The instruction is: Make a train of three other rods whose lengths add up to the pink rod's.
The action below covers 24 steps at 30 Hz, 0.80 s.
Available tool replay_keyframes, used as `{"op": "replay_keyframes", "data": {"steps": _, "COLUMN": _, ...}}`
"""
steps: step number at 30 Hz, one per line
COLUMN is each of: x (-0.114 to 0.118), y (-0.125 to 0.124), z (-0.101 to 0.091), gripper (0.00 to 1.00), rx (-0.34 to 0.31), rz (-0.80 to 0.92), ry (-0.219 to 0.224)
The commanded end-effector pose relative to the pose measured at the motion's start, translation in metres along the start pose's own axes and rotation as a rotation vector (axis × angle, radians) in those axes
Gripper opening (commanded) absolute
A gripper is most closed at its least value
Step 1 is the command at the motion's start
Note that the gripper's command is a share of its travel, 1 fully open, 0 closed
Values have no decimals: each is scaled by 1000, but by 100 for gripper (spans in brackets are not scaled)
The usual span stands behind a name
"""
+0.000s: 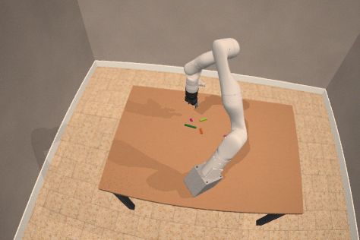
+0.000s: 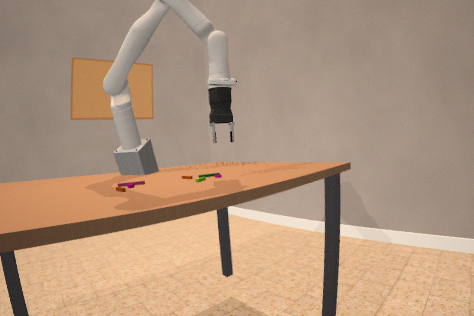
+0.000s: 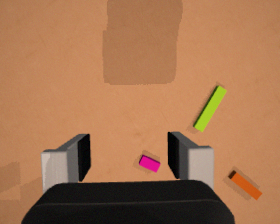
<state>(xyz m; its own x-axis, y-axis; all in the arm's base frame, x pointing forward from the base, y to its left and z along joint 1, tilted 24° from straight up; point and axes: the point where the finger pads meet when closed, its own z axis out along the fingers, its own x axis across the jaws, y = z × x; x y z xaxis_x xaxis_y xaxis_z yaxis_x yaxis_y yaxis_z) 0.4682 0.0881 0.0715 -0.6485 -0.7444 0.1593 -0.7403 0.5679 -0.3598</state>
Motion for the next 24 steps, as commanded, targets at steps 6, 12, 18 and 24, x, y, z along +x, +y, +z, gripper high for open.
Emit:
{"op": "replay_keyframes", "data": {"steps": 6, "x": -1, "y": 8, "z": 0, "gripper": 100, "rx": 1, "rz": 12, "ry": -2}}
{"op": "replay_keyframes", "data": {"steps": 12, "x": 0, "y": 14, "z": 2, "gripper": 100, "rx": 2, "rz": 27, "ry": -2}}
{"op": "replay_keyframes", "data": {"steps": 18, "x": 1, "y": 19, "z": 3, "gripper": 100, "rx": 2, "rz": 42, "ry": -3}}
{"op": "replay_keyframes", "data": {"steps": 24, "x": 1, "y": 25, "z": 4, "gripper": 100, "rx": 3, "rz": 57, "ry": -3}}
